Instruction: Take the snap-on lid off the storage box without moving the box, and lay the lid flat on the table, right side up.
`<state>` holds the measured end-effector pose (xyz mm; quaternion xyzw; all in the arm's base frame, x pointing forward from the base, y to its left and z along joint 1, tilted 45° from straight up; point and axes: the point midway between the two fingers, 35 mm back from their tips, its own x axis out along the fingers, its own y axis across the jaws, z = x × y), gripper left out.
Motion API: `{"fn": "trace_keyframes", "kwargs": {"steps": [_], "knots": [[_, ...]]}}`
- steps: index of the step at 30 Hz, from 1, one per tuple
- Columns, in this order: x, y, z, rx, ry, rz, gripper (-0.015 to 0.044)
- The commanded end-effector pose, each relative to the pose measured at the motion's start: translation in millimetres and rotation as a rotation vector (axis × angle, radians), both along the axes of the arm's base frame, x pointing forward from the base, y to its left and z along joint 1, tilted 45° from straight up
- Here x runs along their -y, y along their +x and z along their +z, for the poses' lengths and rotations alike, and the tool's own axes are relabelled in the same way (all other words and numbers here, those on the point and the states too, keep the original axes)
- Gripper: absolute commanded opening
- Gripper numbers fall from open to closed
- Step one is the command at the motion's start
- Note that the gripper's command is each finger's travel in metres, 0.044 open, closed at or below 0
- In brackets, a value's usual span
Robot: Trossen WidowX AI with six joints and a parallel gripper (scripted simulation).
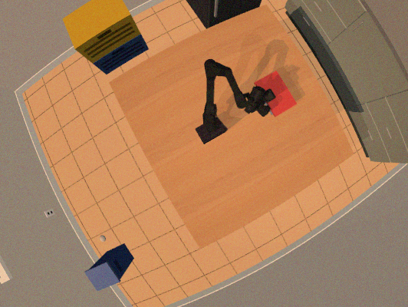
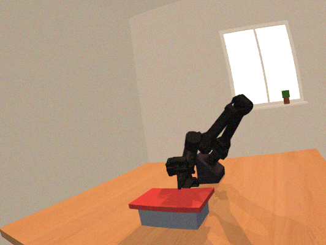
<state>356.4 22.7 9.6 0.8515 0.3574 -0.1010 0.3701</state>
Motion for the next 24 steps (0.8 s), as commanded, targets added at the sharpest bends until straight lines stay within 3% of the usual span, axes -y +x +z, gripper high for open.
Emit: {"fn": "trace_keyframes", "kwargs": {"steps": [1, 12, 16, 24], "knots": [[0.3, 1.3, 0.2, 0.002, 0.000, -0.004, 0.0169], [0.3, 1.3, 0.2, 0.002, 0.000, -0.004, 0.0095], [0.3, 1.3, 0.2, 0.002, 0.000, -0.004, 0.0000], [1.5, 2.0, 2.0, 0.004, -0.003, -0.005, 0.0000]]}}
